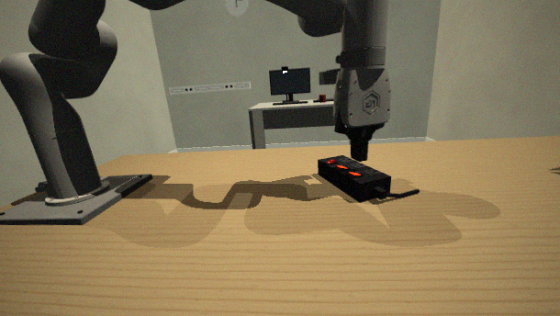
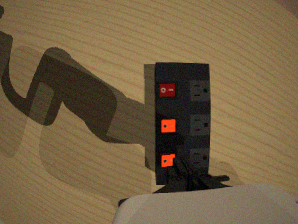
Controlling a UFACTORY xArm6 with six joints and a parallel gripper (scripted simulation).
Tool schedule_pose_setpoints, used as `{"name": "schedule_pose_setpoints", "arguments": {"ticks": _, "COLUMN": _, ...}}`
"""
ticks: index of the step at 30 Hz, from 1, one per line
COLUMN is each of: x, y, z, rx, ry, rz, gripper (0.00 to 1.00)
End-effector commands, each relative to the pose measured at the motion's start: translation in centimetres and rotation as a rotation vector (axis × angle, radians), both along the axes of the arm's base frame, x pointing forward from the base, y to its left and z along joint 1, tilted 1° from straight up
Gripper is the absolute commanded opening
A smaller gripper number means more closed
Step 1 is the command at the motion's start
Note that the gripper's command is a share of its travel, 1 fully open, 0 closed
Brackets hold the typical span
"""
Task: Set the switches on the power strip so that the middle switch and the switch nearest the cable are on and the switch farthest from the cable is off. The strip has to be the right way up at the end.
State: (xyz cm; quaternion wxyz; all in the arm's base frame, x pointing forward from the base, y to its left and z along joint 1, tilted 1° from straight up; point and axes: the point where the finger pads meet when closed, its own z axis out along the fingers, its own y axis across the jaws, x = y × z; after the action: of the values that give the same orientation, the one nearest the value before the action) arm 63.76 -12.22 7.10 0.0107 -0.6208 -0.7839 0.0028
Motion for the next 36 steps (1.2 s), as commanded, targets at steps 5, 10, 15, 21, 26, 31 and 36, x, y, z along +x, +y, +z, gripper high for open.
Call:
{"name": "schedule_pose_setpoints", "arguments": {"ticks": 5, "x": 0.2, "y": 0.0, "z": 0.8, "rx": -0.001, "ry": -0.006, "rz": 0.000, "gripper": 0.00}}
{"name": "schedule_pose_setpoints", "arguments": {"ticks": 10, "x": 0.2, "y": 0.0, "z": 0.8, "rx": -0.001, "ry": -0.006, "rz": 0.000, "gripper": 0.00}}
{"name": "schedule_pose_setpoints", "arguments": {"ticks": 15, "x": 0.2, "y": 0.0, "z": 0.8, "rx": -0.001, "ry": -0.006, "rz": 0.000, "gripper": 0.00}}
{"name": "schedule_pose_setpoints", "arguments": {"ticks": 21, "x": 0.2, "y": 0.0, "z": 0.8, "rx": -0.001, "ry": -0.006, "rz": 0.000, "gripper": 1.00}}
{"name": "schedule_pose_setpoints", "arguments": {"ticks": 26, "x": 0.2, "y": 0.0, "z": 1.4, "rx": -0.001, "ry": -0.006, "rz": 0.000, "gripper": 1.00}}
{"name": "schedule_pose_setpoints", "arguments": {"ticks": 31, "x": 0.2, "y": 0.0, "z": 2.5, "rx": -0.001, "ry": -0.006, "rz": 0.000, "gripper": 1.00}}
{"name": "schedule_pose_setpoints", "arguments": {"ticks": 36, "x": 0.2, "y": -0.1, "z": 5.4, "rx": -0.001, "ry": -0.006, "rz": 0.000, "gripper": 1.00}}
